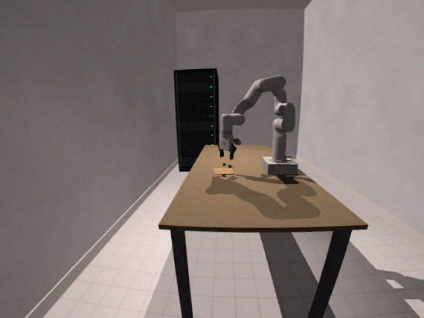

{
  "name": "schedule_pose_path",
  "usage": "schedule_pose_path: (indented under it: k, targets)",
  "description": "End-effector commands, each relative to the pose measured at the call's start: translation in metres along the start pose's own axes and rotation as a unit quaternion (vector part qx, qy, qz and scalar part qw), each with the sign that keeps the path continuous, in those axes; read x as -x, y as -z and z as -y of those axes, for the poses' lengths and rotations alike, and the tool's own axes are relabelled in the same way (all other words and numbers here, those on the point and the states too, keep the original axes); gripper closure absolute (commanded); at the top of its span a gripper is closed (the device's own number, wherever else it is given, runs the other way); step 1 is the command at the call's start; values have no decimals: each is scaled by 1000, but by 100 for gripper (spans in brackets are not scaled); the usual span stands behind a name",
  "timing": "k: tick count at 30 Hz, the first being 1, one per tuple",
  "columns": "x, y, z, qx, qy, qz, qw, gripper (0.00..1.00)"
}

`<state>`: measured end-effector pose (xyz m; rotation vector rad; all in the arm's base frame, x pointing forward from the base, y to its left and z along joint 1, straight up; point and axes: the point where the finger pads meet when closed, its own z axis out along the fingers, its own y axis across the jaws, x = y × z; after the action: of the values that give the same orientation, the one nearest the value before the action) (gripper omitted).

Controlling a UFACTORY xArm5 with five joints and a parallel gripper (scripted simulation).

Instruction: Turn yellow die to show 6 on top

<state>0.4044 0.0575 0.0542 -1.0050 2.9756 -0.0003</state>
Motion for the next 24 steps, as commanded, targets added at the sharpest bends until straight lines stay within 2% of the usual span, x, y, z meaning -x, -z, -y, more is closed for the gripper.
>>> schedule_pose_path:
  k: [1,13,17,24]
  targets:
    - [0,27,0,0,0,0,1000,0]
    - [0,29,0,0,2,0,1000,0]
    - [19,24,-3,0,94,0,996,0]
    - [34,20,-7,0,168,0,986,0]
